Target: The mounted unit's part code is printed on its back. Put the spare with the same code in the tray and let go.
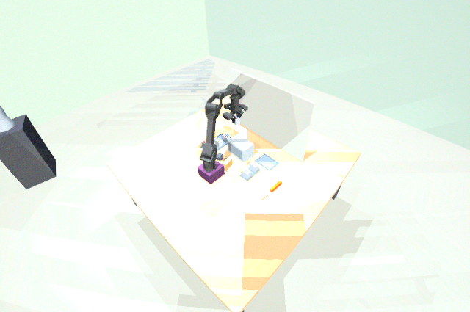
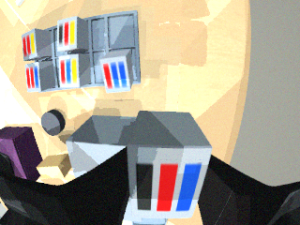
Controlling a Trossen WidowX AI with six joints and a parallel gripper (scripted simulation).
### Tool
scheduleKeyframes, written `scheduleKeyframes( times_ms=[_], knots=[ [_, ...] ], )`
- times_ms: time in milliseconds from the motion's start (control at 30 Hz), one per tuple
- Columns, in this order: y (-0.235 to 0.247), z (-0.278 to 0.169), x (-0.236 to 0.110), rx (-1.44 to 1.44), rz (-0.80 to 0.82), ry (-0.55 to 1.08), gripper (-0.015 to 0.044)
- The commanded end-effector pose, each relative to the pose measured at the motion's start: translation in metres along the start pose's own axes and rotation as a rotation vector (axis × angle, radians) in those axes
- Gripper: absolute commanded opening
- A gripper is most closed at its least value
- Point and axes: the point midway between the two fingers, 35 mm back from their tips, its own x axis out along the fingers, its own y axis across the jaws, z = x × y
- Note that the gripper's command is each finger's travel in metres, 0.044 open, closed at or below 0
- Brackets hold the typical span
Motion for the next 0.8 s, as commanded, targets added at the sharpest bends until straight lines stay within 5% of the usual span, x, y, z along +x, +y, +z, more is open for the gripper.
scheduleKeyframes(
  times_ms=[0,767],
  knots=[
    [-0.009,-0.026,0.000,0.002,-0.008,0.018,0.0000],
    [-0.028,-0.167,-0.001,0.007,-0.013,0.027,0.0000]
  ],
)
